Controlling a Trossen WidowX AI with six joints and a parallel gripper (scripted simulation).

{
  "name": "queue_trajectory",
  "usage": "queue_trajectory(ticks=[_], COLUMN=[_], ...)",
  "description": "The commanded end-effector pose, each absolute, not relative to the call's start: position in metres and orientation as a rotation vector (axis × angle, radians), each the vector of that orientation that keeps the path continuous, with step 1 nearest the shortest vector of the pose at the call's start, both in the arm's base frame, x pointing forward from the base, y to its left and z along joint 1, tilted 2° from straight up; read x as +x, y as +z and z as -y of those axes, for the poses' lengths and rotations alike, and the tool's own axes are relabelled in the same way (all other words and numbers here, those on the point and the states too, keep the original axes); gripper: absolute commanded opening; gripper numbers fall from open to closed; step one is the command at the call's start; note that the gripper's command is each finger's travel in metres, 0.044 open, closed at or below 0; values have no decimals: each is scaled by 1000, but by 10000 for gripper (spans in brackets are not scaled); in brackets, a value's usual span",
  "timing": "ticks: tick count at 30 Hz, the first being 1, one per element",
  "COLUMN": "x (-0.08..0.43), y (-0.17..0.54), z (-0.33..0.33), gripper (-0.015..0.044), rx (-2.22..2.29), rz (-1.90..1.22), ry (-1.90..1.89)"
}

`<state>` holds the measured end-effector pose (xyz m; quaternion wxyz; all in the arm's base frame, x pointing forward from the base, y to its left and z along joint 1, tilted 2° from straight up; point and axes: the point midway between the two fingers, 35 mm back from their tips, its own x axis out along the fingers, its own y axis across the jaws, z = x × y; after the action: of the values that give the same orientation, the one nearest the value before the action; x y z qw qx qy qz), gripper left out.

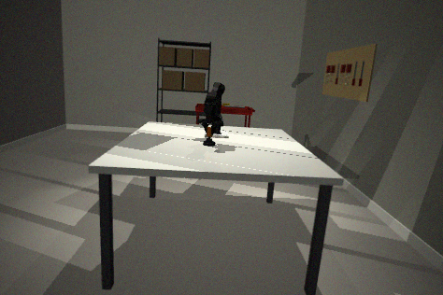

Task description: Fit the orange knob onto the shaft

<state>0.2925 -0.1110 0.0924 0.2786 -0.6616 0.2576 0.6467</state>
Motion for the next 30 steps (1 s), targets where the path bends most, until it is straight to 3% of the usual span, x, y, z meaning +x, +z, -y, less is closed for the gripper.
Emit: queue_trajectory(ticks=[1, 30], x=[292, 292], y=[93, 90], z=[111, 111], gripper=[0, 0], rx=[-1803, -1803], rz=[-663, -663], ry=[1757, 1757])
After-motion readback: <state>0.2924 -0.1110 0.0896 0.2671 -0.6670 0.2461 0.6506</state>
